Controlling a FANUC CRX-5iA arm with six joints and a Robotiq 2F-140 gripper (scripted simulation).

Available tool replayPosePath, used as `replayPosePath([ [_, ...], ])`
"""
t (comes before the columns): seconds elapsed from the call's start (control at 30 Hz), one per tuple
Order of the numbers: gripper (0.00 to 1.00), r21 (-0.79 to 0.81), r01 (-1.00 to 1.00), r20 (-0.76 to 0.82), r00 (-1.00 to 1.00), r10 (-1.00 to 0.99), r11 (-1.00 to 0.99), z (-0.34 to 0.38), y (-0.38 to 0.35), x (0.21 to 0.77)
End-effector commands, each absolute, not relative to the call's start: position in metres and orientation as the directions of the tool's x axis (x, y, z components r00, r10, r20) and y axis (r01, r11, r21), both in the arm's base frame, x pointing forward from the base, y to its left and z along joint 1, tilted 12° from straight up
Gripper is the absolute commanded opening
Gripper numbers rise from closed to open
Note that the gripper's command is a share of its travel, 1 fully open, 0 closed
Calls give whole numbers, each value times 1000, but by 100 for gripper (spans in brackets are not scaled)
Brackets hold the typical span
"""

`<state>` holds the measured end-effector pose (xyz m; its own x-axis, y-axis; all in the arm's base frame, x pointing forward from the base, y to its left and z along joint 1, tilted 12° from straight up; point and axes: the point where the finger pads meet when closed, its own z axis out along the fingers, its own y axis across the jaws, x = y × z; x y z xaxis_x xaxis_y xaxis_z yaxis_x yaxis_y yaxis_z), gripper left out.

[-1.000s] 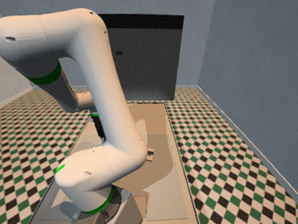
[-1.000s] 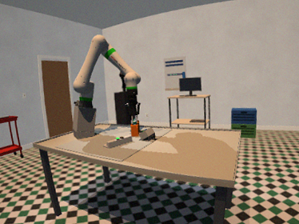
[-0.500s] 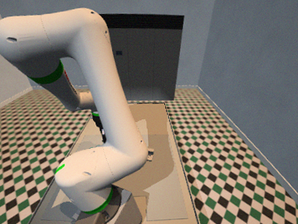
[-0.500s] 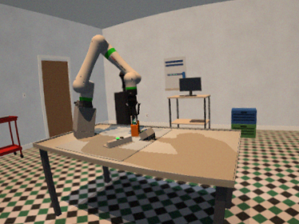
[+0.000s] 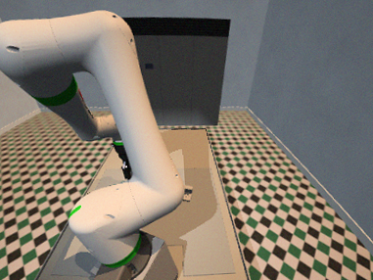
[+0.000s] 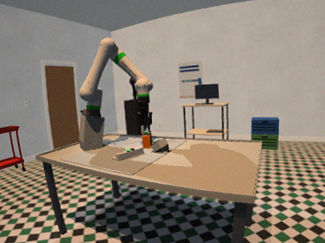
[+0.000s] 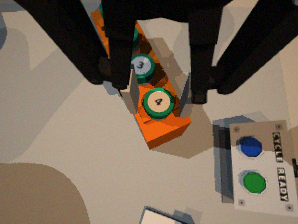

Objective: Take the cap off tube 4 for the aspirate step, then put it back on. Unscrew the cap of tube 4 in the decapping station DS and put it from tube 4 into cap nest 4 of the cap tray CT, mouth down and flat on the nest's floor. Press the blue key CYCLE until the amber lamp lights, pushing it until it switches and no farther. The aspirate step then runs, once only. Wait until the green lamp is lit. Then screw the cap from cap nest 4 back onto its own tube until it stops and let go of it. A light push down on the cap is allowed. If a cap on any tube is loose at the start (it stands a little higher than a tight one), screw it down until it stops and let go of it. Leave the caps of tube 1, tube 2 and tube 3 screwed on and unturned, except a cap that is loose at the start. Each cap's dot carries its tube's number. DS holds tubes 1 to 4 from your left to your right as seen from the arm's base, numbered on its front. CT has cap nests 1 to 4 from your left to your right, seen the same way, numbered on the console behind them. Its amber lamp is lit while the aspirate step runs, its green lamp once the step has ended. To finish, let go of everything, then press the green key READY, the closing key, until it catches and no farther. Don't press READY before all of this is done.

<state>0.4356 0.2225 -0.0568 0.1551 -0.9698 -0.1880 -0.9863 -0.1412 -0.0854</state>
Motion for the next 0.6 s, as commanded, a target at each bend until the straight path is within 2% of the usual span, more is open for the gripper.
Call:
replayPosePath([
  [0.0,35,-86,-986,-186,154,-970,-140,-57,222,436],
  [0.3,35,-86,-986,-186,154,-970,-140,-57,222,436],
  [0.4,35,-129,-918,-159,393,-906,-376,-56,222,436],
  [0.57,35,-154,-840,-135,540,-831,-521,-56,222,436],
])
